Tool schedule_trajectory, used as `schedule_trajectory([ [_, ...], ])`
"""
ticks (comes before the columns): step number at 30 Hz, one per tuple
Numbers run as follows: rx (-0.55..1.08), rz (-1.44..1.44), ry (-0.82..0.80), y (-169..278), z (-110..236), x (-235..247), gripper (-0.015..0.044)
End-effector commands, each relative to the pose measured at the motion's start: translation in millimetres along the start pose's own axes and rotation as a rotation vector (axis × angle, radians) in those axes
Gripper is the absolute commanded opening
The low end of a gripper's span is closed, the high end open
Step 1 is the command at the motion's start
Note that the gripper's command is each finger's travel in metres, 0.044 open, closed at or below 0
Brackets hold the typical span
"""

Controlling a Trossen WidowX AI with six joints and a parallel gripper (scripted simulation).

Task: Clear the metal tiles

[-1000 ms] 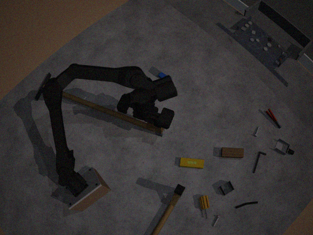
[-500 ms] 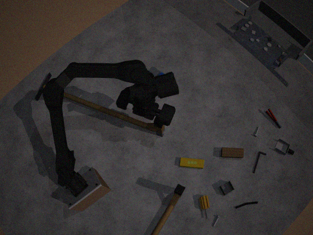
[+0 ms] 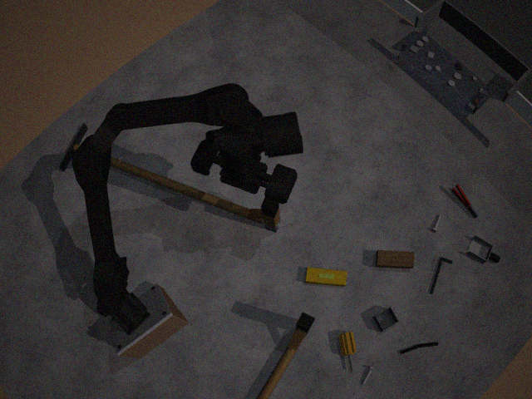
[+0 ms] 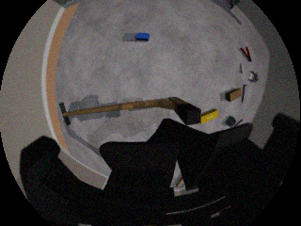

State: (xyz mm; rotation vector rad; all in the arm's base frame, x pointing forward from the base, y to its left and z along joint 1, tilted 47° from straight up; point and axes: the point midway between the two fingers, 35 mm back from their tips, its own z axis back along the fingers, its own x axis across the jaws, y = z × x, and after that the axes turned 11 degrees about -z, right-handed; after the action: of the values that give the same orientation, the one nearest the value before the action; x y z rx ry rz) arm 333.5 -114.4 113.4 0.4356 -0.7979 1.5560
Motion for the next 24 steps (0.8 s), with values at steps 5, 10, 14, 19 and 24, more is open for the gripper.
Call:
schedule_trajectory([
  [5, 0.0, 0.02, 0.003, 2, 14, 2, 0.0],
  [10, 0.001, 0.13, 0.006, 4, 12, 19, 0.0],
  [14, 0.002, 0.222, 0.008, 7, 10, 33, 0.0],
  [19, 0.004, 0.337, 0.009, 11, 7, 49, 0.0],
  [24, 0.005, 0.452, 0.01, 17, 4, 65, 0.0],
])
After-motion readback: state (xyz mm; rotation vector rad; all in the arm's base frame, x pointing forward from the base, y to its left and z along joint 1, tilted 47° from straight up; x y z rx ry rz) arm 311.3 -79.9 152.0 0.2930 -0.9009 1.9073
